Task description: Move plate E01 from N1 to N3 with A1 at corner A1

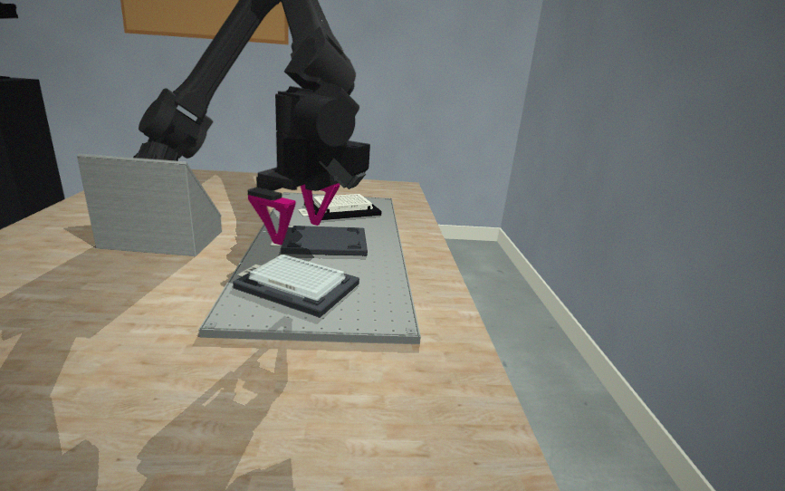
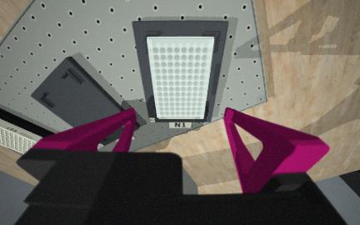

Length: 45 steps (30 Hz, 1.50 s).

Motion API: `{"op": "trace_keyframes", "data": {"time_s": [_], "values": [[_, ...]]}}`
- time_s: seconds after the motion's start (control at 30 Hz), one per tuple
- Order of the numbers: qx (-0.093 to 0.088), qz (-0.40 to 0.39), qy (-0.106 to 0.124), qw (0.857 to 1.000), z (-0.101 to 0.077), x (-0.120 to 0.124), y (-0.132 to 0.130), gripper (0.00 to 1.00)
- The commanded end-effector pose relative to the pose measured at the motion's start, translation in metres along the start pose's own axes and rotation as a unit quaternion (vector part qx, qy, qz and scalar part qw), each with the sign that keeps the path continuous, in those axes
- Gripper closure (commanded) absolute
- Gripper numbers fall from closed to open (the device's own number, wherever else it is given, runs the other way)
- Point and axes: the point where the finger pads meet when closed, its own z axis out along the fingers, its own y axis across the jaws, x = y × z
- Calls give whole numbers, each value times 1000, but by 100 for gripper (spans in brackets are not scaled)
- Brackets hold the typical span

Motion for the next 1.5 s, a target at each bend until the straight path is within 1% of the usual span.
{"op": "trace_keyframes", "data": {"time_s": [0.0, 0.17, 0.2, 0.23, 0.27, 0.33, 0.37, 0.57, 0.63, 0.67, 0.73, 0.77, 0.83, 0.9, 0.97, 1.07, 1.13, 1.23, 1.3, 1.33, 1.4, 1.47], "values": [[2, -1, -2, 1000, 8, -4, -1, 0], [4, -4, -7, 1000, 9, -10, 0, 0], [9, -13, -16, 1000, 2, -12, 6, 0], [7, -11, -14, 1000, 5, -9, 6, 0], [7, -11, -14, 1000, 7, -12, 4, 0], [2, -1, -3, 1000, 20, -5, 0, 0], [2, -1, -2, 1000, 23, -4, -1, 0], [4, -6, -8, 1000, 27, -7, 2, 0], [3, -5, -7, 1000, 33, -10, 0, 0], [2, -2, -3, 1000, 37, -6, 0, 0], [2, -2, -3, 1000, 37, -6, 0, 0], [2, 1, -16, 1000, 28, -6, -2, 0], [4, -6, -8, 1000, 38, -12, 0, 0], [1, -1, -2, 1000, 46, -3, 0, 0], [1, 0, -1, 1000, 50, -3, -1, 0], [4, -7, -9, 1000, 49, -11, 2, 0], [2, -4, -5, 1000, 55, -5, 1, 0], [2, -2, -3, 1000, 61, -5, -1, 0], [2, -2, -3, 1000, 61, -5, -1, 0], [2, -3, -21, 1000, 49, -11, -1, 0], [3, -6, -8, 1000, 64, -10, 1, 0], [1, 0, -1, 1000, 71, -2, -1, 0]]}}
